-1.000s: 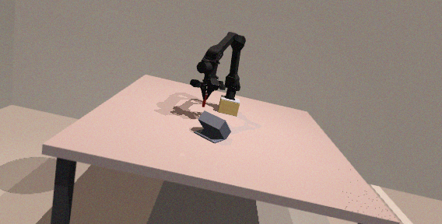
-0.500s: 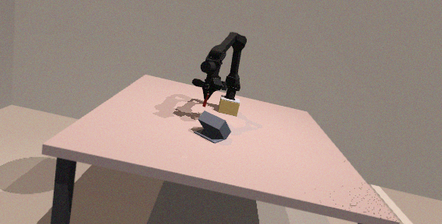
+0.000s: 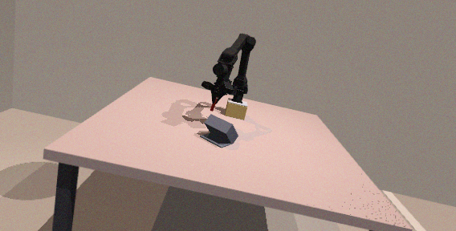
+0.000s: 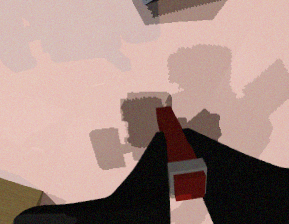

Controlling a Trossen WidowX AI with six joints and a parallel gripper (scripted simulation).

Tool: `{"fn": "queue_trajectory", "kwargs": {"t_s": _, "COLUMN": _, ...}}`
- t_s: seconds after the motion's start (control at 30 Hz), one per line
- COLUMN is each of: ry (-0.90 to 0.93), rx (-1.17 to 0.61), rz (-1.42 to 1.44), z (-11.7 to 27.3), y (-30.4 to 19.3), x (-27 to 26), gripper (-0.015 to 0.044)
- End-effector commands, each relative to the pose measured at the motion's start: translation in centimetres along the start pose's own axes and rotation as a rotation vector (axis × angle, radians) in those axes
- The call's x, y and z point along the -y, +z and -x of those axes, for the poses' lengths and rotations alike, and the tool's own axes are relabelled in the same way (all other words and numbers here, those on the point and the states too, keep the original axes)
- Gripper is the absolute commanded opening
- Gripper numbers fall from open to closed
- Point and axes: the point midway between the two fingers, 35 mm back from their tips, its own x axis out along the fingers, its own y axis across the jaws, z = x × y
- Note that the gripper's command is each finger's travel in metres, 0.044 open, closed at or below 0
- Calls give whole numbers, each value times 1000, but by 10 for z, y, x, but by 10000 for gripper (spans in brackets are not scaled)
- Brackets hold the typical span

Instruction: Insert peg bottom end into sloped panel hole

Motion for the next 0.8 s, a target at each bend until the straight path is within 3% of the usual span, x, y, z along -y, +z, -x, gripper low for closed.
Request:
{"fn": "queue_trajectory", "kwargs": {"t_s": 0.0, "ry": -32, "rx": 1, "rz": 14, "z": 2, "y": 4, "x": -1, "gripper": 0}}
{"fn": "queue_trajectory", "kwargs": {"t_s": 0.77, "ry": -154, "rx": 14, "rz": 101, "z": 8, "y": 30, "x": -9, "gripper": 0}}
